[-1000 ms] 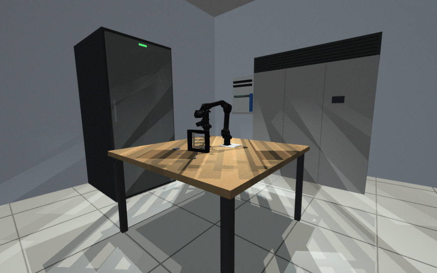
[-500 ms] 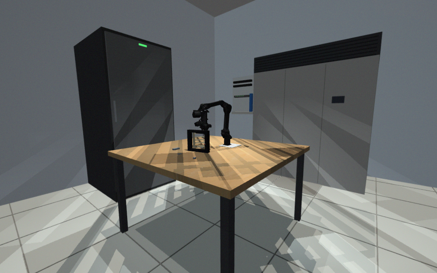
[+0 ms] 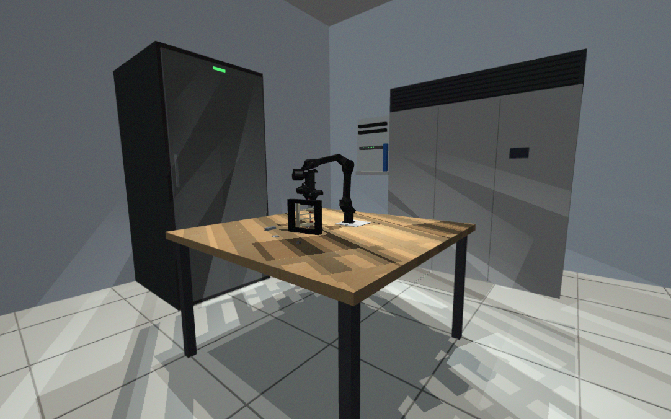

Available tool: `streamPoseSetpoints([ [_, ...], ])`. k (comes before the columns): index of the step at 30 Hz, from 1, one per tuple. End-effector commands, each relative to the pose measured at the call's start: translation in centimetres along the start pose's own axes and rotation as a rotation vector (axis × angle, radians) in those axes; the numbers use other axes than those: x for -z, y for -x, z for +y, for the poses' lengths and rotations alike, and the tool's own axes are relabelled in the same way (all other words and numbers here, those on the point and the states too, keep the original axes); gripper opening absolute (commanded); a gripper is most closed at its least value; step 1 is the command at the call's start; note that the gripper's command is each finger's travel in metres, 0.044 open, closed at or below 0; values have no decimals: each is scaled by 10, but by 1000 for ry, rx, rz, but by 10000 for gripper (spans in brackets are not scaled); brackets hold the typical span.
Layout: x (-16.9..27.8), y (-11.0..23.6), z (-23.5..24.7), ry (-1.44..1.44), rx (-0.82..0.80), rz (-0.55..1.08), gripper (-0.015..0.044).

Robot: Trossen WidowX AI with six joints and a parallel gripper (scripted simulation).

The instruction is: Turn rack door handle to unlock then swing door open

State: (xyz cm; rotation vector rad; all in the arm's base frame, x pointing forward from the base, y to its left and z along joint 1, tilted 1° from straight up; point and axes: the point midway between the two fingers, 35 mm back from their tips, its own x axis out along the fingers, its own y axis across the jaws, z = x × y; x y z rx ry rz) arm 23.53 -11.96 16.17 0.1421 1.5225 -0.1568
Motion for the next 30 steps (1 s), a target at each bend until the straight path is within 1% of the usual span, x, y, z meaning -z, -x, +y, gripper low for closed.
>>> streamPoseSetpoints([
  [1, -2, 0, -2, 77, -10, 2, 17],
  [30, -30, 0, -53, 518, -4, -1, 17],
])
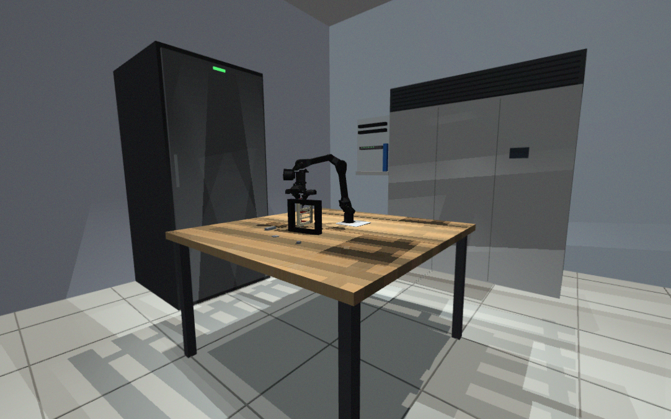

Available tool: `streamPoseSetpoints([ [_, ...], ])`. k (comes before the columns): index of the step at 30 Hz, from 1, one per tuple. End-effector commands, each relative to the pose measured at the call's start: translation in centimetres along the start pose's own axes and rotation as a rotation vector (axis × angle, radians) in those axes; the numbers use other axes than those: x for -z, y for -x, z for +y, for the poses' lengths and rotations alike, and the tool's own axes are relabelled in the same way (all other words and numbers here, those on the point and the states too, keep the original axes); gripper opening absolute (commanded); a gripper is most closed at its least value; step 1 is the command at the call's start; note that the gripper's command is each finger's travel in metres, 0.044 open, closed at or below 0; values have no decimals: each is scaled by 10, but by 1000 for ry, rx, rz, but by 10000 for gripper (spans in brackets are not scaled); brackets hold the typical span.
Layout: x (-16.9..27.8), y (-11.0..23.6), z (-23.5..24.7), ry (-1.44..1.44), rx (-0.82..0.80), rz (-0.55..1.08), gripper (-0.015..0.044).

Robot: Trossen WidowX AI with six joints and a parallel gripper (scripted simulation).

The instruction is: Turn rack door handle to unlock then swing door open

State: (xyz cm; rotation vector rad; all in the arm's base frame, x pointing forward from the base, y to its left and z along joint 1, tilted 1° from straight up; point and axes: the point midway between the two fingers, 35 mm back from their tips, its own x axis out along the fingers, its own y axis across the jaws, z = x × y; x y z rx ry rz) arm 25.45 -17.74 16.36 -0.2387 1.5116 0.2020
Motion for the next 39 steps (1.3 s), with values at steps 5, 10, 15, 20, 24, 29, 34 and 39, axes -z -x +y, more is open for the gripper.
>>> streamPoseSetpoints([
  [5, 0, 0, 0, 44, -10, 5, 17],
  [10, 0, 0, 0, 44, -10, 5, 17],
  [15, 0, 0, 0, 44, -10, 5, 17],
  [20, 0, 0, 0, 44, -10, 5, 122],
  [24, 0, 0, 0, 44, -10, 5, 227],
  [29, 0, 1, 0, 44, -9, 5, 289],
  [34, -1, 7, -1, 44, -5, 2, 289],
  [39, -1, 14, -1, 44, 0, -2, 289],
])
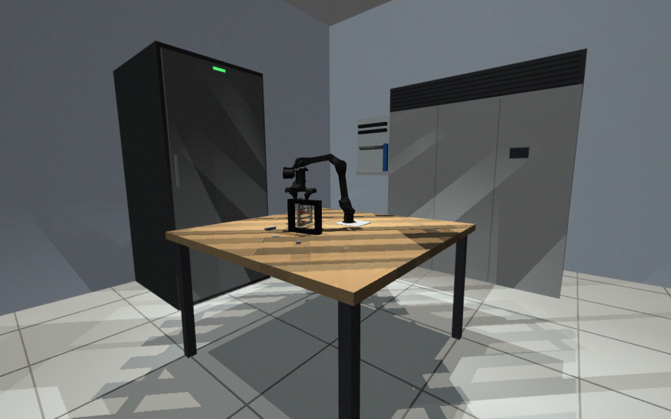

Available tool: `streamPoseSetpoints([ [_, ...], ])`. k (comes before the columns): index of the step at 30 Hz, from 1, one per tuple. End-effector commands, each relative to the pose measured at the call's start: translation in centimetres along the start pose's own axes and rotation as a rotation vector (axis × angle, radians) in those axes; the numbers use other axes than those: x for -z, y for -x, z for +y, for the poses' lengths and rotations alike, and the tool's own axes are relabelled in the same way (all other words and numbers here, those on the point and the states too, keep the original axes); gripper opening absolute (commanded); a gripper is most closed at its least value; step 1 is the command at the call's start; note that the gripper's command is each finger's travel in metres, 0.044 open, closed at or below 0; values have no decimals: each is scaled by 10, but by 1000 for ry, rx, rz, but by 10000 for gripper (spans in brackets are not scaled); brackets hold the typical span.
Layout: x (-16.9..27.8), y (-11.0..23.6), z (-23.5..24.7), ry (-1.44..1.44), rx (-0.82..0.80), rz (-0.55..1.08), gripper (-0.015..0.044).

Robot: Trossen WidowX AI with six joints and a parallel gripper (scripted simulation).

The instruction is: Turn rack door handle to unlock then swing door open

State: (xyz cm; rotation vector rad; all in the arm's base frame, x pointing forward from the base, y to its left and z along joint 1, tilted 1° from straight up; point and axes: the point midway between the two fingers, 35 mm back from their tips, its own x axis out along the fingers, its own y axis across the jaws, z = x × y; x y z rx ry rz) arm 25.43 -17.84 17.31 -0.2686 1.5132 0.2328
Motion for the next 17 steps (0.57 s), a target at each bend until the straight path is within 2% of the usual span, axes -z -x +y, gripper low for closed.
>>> streamPoseSetpoints([
  [1, -1, 5, 0, 5, 3, -6, 289],
  [17, 0, 27, -1, 5, 17, -17, 289],
])
